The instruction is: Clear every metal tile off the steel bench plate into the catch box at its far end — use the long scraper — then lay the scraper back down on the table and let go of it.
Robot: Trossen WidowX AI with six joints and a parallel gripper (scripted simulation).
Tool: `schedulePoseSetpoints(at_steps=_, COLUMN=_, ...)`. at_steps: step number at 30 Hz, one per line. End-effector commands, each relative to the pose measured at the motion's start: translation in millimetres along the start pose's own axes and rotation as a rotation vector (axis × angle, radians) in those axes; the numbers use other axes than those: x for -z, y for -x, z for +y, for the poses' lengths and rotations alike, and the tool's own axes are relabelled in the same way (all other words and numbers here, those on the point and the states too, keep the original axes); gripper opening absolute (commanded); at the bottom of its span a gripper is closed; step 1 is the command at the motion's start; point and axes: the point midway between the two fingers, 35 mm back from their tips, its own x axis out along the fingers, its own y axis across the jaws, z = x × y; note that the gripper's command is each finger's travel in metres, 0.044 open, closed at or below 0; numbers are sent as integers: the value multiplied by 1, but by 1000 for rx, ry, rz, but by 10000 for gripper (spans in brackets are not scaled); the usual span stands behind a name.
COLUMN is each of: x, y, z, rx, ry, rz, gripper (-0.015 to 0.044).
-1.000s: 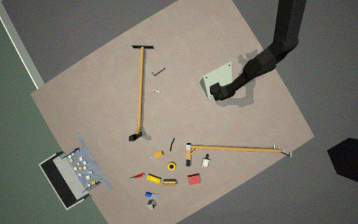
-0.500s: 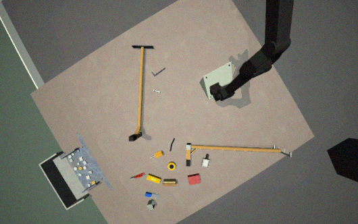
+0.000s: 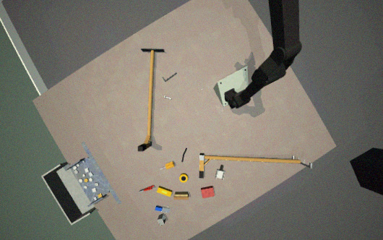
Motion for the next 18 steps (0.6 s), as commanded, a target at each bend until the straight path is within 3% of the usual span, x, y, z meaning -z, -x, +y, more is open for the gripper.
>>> schedulePoseSetpoints(at_steps=1, x=-18, y=4, z=2, rx=-1, ry=-15, rz=-52, gripper=0)
schedulePoseSetpoints(at_steps=18, x=-91, y=29, z=13, rx=-40, ry=-84, rz=-253, gripper=0)
